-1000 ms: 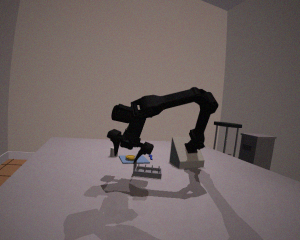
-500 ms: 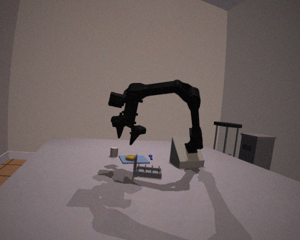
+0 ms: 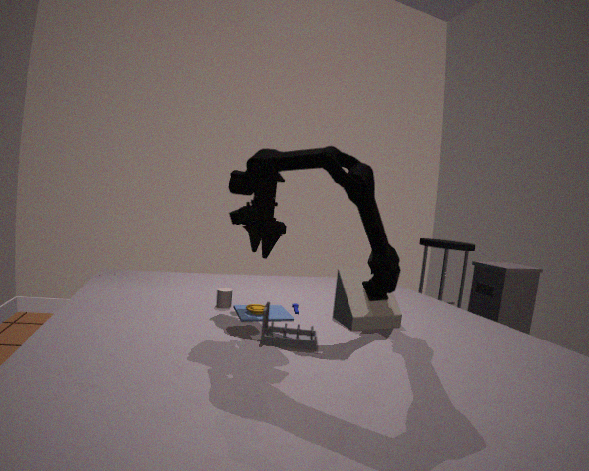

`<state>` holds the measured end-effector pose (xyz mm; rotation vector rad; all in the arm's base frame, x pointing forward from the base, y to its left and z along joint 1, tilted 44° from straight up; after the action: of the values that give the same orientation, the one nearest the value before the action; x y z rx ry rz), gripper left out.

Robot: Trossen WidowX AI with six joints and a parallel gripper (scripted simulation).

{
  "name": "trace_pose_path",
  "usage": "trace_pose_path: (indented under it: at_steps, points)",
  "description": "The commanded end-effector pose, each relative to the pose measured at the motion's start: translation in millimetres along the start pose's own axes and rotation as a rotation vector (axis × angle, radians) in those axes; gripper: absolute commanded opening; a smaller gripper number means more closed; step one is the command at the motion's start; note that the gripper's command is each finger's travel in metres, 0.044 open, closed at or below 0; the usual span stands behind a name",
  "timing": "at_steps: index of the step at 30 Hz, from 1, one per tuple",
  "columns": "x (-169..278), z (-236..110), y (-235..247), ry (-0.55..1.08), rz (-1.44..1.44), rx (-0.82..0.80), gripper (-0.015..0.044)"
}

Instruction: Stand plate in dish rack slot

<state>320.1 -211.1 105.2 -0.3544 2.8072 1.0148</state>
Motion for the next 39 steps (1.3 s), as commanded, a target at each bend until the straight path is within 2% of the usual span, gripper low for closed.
trace_pose_path:
  at_steps: [1,5,7,12,14,39]
  points:
    - [14.6,-5.8,-12.0,-0.013,0.076,-0.042,0.0400]
    - [14.6,-5.8,-12.0,-0.013,0.076,-0.042,0.0400]
    - [13.0,4.9,-13.8,-0.013,0.076,-0.042,0.0400]
    - [9.3,85.5,-17.9,-0.015,0.074,-0.043,0.0400]
    - [10.8,104.8,-16.4,-0.016,0.074,-0.045,0.0400]
    - [12.9,136.3,-14.9,-0.016,0.074,-0.046,0.0400]
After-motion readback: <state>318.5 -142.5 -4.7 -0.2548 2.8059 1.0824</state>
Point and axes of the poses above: the point midway between the two fingers, 35 mm back from their tips, its own z axis out along the fingers, its own y axis across the jaws, x = y × z, the point moved 9 cm from there along -z, back along the fingers, and after that the axes turned 11 degrees about -z, right-handed, at the moved point
